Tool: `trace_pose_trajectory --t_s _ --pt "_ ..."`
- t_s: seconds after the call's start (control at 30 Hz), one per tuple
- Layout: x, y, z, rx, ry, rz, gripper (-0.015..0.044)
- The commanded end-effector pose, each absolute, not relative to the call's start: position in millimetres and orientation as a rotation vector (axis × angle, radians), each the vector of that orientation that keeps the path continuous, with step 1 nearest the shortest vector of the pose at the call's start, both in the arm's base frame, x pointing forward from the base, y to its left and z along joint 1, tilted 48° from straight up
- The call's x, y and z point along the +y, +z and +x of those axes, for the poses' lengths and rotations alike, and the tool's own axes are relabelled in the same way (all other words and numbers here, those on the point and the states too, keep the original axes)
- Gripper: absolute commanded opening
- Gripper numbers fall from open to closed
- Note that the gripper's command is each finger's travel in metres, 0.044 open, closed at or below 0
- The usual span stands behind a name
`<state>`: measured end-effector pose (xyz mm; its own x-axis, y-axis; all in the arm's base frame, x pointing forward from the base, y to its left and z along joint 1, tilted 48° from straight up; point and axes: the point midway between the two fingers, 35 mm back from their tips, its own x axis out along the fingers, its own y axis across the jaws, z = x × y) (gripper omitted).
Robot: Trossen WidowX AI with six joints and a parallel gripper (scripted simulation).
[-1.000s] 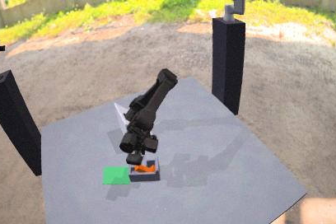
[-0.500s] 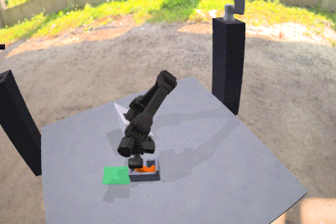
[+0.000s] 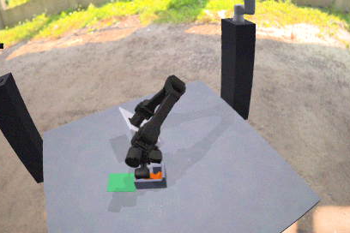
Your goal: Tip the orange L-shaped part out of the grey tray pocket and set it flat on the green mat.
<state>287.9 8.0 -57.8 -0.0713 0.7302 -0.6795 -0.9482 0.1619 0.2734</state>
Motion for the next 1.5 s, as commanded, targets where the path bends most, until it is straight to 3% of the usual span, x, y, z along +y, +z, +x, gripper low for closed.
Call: trace_pose_trajectory --t_s 0.0,0.63,0.8,1.13,1.23,1.47 --pt "14.4 -62.4 286.9 0.839 1.424 -0.322 0.0280" --pt "34.4 -79.6 283.8 0.837 1.426 -0.320 0.0280" --pt "31.5 -78.2 284.6 0.838 1.426 -0.329 0.0149" --pt "31.5 -78.2 284.6 0.838 1.426 -0.329 0.0082" --pt "31.5 -78.2 284.6 0.838 1.426 -0.329 0.0003" --pt "30.4 -77.1 284.7 0.838 1.426 -0.328 0.0000"
